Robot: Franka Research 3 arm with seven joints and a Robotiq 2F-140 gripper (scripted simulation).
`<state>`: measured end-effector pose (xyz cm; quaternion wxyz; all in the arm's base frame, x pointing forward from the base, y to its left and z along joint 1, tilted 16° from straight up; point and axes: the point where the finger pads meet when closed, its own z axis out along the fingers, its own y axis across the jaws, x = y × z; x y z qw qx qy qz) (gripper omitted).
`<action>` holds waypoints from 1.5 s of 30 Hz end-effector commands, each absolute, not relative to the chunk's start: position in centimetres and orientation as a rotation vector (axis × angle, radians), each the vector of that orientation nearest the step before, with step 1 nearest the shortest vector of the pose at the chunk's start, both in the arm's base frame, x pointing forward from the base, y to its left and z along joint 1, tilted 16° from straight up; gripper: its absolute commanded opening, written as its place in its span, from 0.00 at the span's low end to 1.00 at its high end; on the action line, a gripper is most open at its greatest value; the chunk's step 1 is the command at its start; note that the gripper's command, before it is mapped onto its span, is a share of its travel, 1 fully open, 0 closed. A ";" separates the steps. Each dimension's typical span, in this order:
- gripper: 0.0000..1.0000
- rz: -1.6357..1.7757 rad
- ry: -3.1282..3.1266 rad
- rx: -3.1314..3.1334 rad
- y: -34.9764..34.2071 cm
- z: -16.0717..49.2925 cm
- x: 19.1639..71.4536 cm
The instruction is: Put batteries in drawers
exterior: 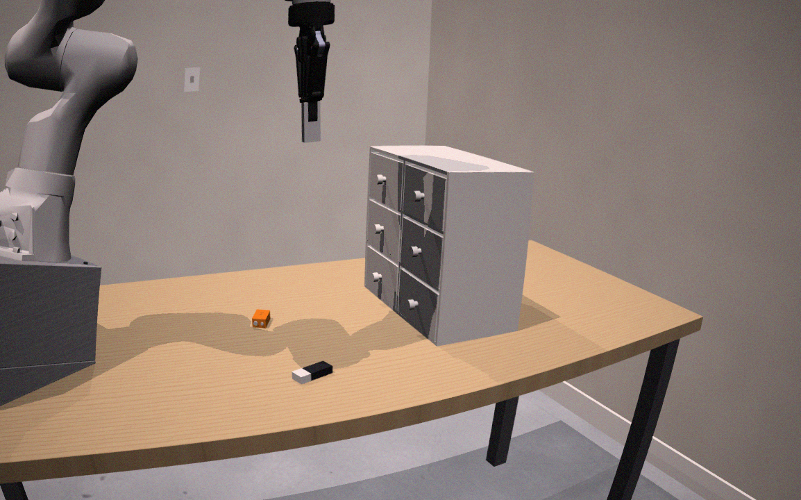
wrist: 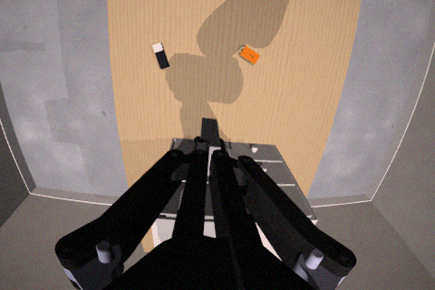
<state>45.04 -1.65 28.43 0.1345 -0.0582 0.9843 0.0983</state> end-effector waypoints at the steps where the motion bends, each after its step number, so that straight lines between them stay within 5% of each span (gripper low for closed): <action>1: 0.00 0.265 2.914 -0.216 -2.3 28.5 43.3; 33: 0.00 0.263 2.913 -0.210 -2.3 28.4 43.4; 41: 0.00 0.264 2.914 -0.215 0.0 17.3 44.4; 45: 0.00 0.265 2.914 -0.216 0.1 16.6 44.3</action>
